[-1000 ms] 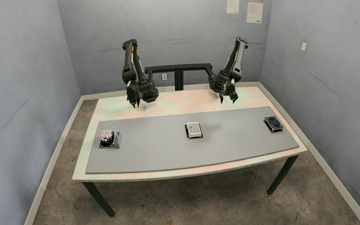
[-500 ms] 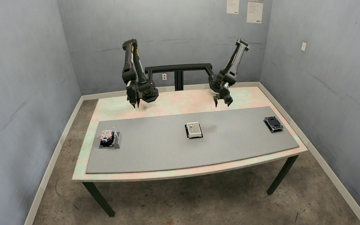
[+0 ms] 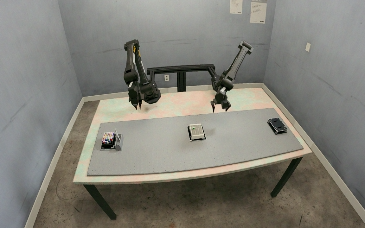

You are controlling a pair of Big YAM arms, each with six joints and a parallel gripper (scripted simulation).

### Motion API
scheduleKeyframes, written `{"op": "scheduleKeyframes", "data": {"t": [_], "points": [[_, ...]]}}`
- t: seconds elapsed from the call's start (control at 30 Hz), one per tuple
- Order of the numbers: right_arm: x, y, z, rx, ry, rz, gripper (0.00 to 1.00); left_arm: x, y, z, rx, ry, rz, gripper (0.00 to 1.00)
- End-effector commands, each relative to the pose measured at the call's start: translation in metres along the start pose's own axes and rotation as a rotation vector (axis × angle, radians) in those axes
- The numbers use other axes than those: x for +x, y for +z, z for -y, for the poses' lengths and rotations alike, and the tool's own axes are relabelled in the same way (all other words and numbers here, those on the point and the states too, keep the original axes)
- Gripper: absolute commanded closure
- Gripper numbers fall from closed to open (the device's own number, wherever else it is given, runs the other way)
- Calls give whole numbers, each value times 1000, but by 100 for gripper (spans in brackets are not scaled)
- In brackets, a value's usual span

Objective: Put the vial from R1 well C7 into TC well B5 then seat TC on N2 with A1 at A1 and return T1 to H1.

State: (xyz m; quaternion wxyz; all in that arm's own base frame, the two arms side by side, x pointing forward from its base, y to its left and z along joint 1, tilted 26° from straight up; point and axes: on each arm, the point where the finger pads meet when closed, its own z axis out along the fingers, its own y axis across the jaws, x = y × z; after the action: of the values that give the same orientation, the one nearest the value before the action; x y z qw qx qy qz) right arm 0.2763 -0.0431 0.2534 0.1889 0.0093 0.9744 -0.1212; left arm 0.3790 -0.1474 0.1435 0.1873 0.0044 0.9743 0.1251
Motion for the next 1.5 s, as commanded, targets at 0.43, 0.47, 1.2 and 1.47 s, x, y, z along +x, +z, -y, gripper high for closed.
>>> {"op": "scheduleKeyframes", "data": {"t": [0.43, 0.47, 1.2, 1.47], "points": [[-10, -12, 4, 6, 22, 32, 76, -35, 10, 64, 24, -33, 41, 0], [-10, -12, 4, 6, 22, 32, 76, -36, 12, 68, 24, -33, 41, 0], [-10, -12, 4, 6, 22, 32, 76, -54, 43, 141, 24, -30, 35, 0], [-10, -12, 4, 6, 22, 32, 76, -59, 52, 162, 20, -26, 30, 0]]}}
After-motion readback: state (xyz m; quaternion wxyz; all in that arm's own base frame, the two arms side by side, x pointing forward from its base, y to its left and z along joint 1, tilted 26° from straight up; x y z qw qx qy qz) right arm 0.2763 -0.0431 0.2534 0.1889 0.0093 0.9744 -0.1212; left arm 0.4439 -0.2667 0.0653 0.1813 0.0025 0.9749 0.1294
